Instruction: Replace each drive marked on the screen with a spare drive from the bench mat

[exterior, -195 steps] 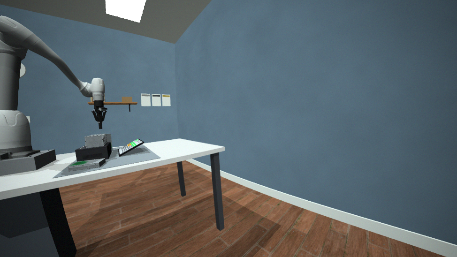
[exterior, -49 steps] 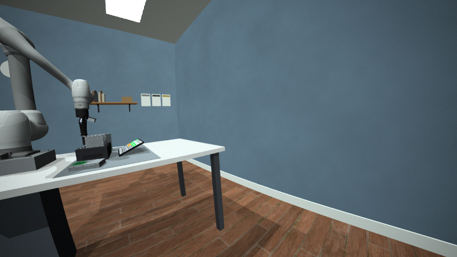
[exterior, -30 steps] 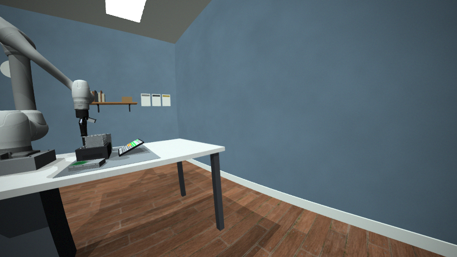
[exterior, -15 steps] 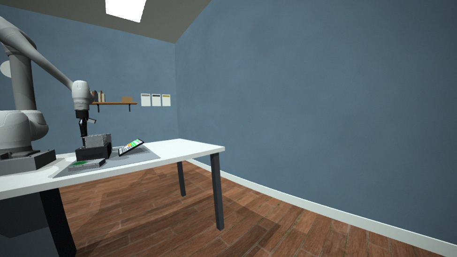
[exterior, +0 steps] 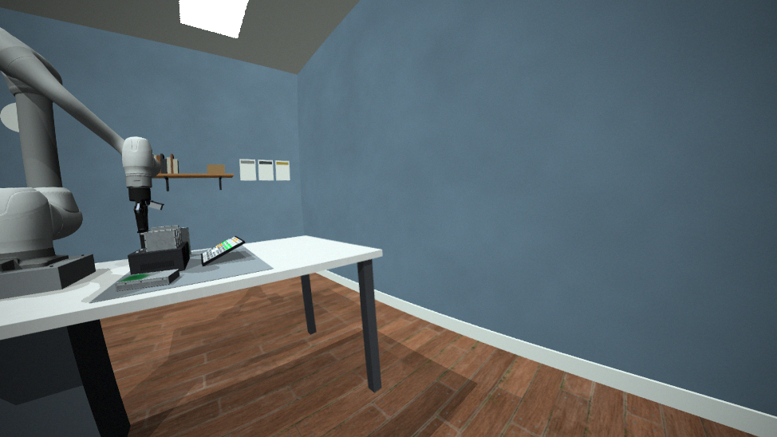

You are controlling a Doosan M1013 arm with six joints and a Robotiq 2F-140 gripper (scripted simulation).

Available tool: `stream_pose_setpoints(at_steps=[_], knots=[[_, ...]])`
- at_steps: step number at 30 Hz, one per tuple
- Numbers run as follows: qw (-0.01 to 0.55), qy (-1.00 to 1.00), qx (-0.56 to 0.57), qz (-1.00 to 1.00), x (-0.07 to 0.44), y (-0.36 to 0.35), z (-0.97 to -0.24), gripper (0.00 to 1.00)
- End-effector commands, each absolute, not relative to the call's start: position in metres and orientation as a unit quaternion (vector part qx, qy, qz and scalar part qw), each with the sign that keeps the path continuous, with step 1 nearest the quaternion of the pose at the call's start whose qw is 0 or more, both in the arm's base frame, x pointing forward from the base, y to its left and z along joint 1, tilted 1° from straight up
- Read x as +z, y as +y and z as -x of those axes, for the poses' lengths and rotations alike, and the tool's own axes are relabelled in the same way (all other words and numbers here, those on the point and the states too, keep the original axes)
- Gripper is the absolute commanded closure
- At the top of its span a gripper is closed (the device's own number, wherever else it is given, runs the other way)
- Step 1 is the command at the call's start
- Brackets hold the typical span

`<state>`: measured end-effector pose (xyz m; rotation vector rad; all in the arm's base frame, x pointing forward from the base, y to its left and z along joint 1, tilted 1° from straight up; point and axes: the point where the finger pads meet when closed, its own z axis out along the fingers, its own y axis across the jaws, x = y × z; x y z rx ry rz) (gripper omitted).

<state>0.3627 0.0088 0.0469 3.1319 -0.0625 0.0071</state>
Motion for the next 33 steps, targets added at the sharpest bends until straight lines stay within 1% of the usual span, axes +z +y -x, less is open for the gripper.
stream_pose_setpoints(at_steps=[1, 33], knots=[[0.004, -0.02, 0.003, -1.0, 0.047, 0.009, -0.363, 0.9], [0.004, -0.02, 0.003, -1.0, 0.059, 0.009, -0.363, 0.9]])
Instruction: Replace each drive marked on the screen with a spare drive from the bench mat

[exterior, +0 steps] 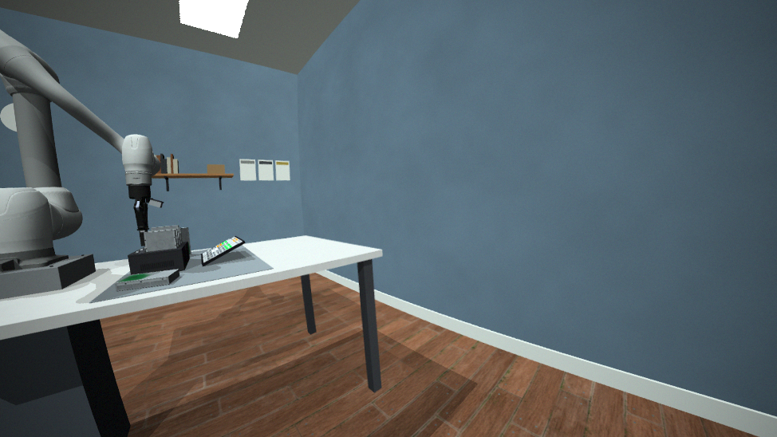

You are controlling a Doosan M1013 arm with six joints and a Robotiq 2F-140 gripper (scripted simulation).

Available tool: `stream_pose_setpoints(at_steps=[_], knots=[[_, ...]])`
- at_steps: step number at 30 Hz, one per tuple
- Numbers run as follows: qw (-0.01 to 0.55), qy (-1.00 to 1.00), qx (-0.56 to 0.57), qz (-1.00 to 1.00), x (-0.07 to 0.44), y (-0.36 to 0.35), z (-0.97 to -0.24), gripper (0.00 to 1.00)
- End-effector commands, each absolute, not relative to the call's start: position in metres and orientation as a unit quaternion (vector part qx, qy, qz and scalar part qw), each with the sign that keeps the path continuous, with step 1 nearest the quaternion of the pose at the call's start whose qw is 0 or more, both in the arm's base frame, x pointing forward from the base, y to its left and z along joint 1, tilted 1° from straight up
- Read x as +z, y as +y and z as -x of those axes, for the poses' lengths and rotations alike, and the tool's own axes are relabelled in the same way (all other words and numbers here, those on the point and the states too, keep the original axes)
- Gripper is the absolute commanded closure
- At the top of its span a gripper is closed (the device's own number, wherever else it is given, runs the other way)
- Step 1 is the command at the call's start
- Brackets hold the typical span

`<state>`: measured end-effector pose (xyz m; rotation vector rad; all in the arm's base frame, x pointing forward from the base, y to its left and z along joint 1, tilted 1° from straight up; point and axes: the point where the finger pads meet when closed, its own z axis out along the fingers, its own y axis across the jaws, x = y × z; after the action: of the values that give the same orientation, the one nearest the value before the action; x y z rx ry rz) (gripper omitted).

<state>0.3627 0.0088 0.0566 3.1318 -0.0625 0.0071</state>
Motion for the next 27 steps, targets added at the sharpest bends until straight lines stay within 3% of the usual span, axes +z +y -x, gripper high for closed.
stream_pose_setpoints(at_steps=[1, 27], knots=[[0.004, -0.02, 0.003, -1.0, 0.059, 0.009, -0.363, 0.9], [0.004, -0.02, 0.003, -1.0, 0.146, 0.01, -0.363, 0.9]])
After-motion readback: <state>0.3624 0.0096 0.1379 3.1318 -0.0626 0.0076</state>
